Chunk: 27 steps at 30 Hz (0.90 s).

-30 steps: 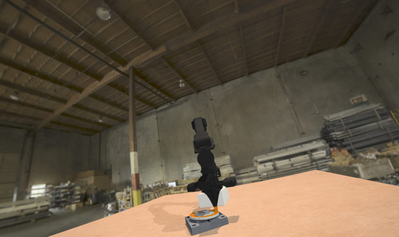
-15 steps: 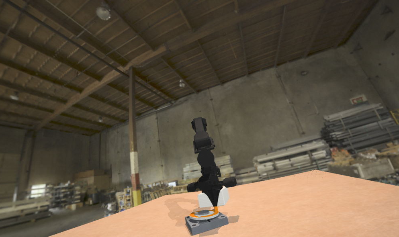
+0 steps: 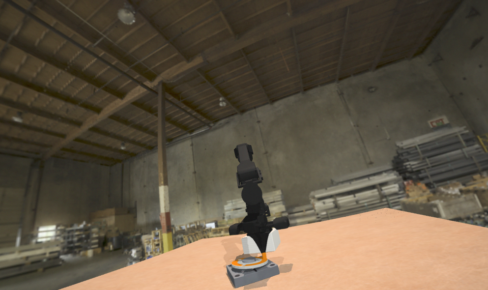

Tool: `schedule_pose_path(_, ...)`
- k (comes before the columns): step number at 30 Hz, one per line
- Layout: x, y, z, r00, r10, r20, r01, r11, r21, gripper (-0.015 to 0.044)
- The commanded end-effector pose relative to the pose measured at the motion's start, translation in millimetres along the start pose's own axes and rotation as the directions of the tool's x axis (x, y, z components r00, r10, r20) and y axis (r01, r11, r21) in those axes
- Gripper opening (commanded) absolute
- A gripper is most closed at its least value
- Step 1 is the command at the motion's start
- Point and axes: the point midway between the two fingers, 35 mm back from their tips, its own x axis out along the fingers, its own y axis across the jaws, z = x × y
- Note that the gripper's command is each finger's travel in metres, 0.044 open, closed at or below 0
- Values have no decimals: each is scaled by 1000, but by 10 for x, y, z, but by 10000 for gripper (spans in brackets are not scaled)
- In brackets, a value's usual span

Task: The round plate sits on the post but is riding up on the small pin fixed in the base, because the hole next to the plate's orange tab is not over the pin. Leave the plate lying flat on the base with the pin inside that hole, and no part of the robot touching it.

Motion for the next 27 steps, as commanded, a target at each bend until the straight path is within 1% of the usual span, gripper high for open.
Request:
schedule_pose_path(1,-2,60,68,1000,22,20,-22,1000,2,0)
schedule_pose_path(14,-4,70,78,1000,22,21,-22,1000,2,0)
schedule_pose_path(27,-38,127,201,1000,22,22,-22,1000,2,0)
